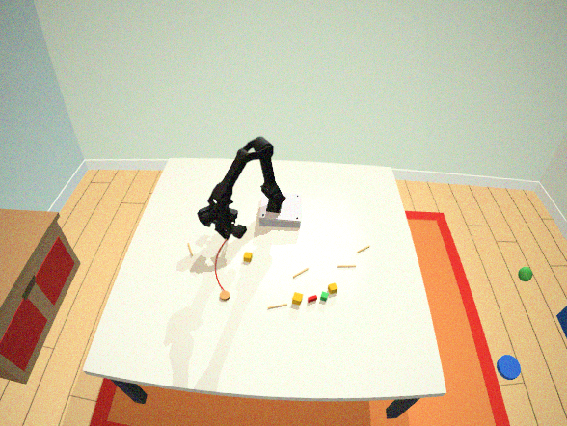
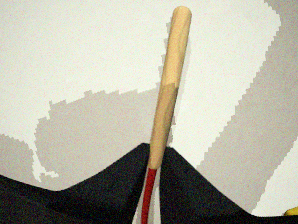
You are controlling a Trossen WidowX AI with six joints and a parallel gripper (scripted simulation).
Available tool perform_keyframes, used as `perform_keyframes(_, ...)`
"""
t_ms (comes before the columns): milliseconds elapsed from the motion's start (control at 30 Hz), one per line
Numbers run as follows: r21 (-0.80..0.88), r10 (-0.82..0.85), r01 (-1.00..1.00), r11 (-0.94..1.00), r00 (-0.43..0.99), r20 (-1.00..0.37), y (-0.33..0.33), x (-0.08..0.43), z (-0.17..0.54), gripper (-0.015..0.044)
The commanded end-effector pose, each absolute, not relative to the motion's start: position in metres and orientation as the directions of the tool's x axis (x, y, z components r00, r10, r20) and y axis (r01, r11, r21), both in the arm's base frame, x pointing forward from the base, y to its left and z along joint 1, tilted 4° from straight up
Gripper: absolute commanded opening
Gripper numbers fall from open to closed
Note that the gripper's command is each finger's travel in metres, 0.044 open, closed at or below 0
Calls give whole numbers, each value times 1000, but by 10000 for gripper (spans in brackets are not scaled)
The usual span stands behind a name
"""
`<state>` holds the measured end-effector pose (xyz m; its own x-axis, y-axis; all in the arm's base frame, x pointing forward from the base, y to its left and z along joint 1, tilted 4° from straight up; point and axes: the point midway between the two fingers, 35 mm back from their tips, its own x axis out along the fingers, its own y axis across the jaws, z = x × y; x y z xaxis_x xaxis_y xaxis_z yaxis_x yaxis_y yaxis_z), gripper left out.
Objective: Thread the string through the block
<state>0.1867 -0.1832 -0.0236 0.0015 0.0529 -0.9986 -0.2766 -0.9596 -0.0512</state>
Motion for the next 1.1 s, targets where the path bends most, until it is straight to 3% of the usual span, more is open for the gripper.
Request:
perform_keyframes(0, -46, 46, -276, -960, 8, -999, -185, 188, -18, 0)
perform_keyframes(1067, -46, 46, -276, -960, 8, -999, -188, 189, 24, 0)
